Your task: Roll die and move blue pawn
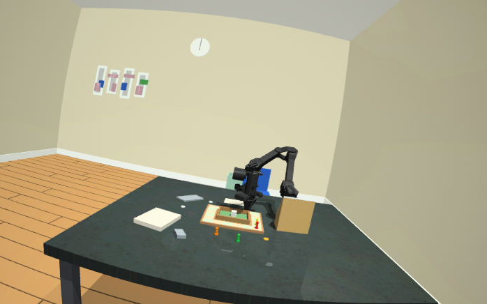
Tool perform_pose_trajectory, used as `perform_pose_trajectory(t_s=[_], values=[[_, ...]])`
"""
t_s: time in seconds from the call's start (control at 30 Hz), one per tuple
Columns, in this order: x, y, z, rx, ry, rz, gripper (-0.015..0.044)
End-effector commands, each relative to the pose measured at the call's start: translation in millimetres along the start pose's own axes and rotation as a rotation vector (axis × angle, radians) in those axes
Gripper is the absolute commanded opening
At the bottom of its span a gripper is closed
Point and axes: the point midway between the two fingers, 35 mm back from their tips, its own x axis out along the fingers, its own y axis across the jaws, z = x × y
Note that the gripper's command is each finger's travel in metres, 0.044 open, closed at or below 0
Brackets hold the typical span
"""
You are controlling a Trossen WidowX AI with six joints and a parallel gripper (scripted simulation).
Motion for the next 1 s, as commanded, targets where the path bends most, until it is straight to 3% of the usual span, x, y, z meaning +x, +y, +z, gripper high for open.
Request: perform_pose_trajectory(t_s=[0.0, 0.27, 0.97], values=[[0, 0, 0, -0.003, -0.002, -0.004, 0.0029], [-6, 2, 1, -0.004, 0.0, 0.002, 0.0], [-113, 4, 3, -0.006, 0.007, 0.007, 0.0]])
